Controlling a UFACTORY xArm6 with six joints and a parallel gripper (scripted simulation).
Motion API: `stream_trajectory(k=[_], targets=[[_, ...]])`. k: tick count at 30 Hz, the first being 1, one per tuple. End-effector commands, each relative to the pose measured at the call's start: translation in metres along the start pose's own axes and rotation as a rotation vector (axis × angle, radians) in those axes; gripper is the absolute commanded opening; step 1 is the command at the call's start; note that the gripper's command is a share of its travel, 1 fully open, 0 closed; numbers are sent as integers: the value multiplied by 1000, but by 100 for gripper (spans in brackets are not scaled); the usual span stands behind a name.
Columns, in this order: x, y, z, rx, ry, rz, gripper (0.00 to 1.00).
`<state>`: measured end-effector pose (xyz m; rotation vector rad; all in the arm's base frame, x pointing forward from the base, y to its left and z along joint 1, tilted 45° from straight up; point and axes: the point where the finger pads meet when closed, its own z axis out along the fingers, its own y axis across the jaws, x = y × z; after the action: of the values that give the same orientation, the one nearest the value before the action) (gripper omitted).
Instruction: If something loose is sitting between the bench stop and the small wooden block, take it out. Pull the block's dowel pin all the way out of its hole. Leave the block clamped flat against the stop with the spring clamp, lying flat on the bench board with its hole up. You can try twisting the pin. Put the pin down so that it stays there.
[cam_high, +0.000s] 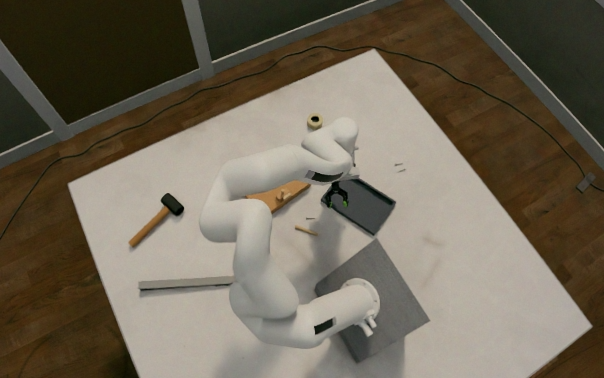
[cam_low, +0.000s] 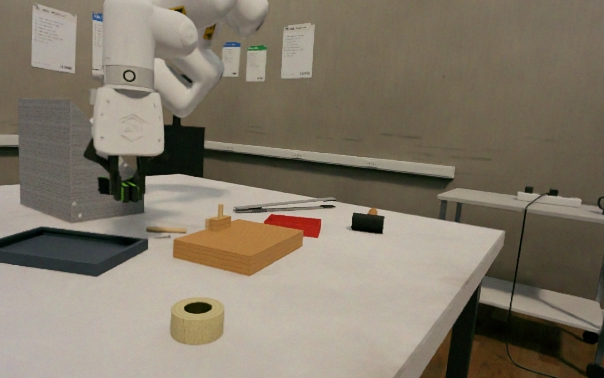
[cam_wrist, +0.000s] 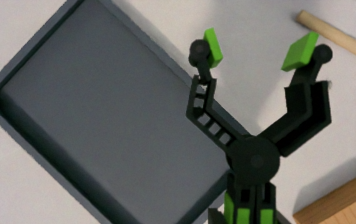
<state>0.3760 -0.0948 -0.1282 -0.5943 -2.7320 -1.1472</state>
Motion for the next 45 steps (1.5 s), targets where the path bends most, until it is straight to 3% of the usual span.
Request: stream_trajectory(k=[1,17,32,45], targets=[[-8,10,-1,9,10,156,27],[-28,45,0,9,9,655,27],[-37,65,2,8,11,914,27],[-39,71,2,8,12,983,27]])
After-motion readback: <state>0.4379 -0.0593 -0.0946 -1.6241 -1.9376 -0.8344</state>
